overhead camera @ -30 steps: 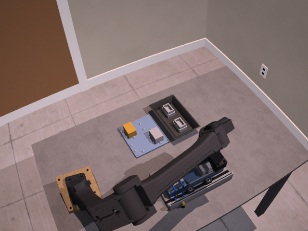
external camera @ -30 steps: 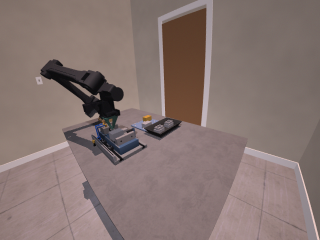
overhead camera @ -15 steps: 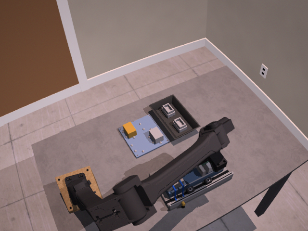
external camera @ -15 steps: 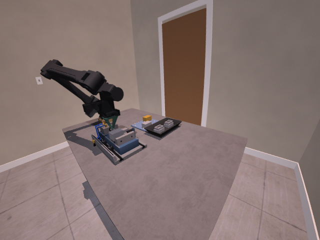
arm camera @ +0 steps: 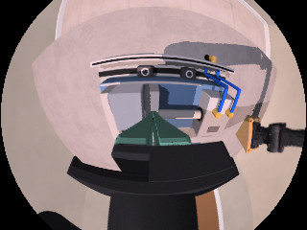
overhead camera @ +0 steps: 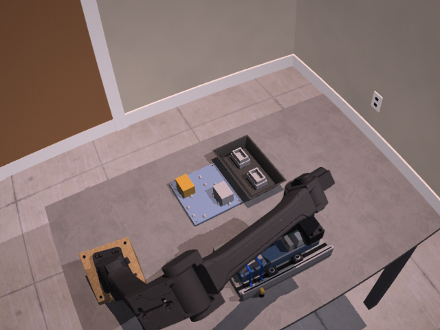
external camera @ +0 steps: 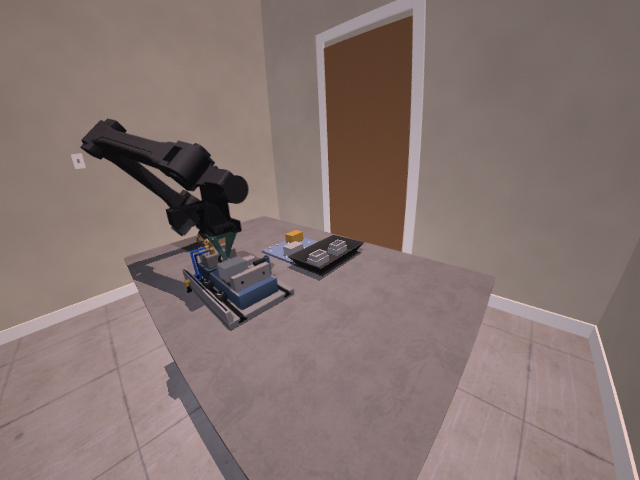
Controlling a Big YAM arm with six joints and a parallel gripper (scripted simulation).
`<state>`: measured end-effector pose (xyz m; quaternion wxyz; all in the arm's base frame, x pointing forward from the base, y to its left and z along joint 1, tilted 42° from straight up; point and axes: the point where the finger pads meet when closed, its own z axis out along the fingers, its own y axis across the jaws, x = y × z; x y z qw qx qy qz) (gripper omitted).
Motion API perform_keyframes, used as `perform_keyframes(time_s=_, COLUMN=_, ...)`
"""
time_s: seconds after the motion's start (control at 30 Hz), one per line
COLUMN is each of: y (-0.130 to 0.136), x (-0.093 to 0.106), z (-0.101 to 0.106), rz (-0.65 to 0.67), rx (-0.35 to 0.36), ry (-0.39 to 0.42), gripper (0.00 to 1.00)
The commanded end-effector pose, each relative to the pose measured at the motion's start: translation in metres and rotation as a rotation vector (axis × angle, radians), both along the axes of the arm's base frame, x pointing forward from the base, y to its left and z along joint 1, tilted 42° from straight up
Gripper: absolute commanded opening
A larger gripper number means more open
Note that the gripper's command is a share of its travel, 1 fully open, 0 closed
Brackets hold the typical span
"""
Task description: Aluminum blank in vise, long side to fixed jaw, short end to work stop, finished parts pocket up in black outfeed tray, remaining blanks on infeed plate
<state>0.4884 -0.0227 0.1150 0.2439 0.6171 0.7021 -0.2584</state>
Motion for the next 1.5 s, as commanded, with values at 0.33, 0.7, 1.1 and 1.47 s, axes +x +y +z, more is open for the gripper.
perform_keyframes(time_s=0.33, y=0.001, x=0.020, z=0.021, rz=0.005, rx=0.010, ry=-0.066, gripper=0.00)
perform_keyframes(time_s=0.7, y=0.001, x=0.021, z=0.025, rz=0.005, rx=0.012, ry=-0.073, gripper=0.00)
perform_keyframes(time_s=1.1, y=0.001, x=0.021, z=0.025, rz=0.005, rx=0.012, ry=-0.074, gripper=0.00)
perform_keyframes(time_s=1.47, y=-0.002, x=0.022, z=0.024, rz=0.001, rx=0.011, ry=-0.071, gripper=0.00)
